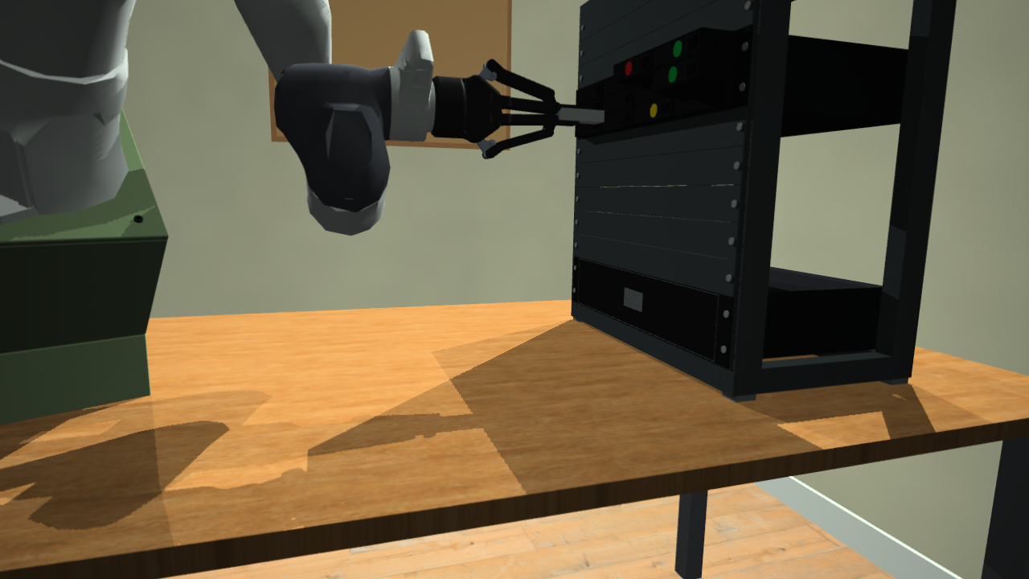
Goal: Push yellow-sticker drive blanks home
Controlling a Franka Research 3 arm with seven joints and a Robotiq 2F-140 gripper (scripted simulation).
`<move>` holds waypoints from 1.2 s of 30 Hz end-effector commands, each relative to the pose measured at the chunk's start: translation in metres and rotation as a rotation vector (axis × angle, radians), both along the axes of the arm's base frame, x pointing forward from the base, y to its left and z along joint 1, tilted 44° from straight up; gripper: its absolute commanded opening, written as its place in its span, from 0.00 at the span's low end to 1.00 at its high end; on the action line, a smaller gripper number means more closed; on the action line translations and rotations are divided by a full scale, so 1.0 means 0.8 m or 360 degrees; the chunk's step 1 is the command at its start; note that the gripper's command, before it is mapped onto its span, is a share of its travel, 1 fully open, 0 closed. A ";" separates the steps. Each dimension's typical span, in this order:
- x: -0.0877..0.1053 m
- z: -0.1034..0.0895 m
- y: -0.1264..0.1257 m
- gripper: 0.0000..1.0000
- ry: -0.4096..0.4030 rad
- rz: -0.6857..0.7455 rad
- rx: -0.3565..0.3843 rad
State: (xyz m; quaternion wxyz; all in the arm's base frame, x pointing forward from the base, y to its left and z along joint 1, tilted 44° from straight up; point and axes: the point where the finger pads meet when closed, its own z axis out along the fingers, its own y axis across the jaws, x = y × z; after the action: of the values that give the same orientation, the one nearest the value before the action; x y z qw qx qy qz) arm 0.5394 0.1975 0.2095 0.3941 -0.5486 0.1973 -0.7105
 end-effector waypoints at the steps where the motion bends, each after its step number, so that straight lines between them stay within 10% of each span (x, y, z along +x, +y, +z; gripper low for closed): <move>1: -0.005 0.000 0.002 0.00 -0.0005 0.0010 0.0009; 36: -0.178 -0.044 -0.018 0.00 -0.0005 0.0010 0.0009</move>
State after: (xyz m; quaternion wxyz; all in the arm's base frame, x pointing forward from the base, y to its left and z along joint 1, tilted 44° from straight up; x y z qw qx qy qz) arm 0.4058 0.1836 0.1718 0.4003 -0.5507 0.2030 -0.7037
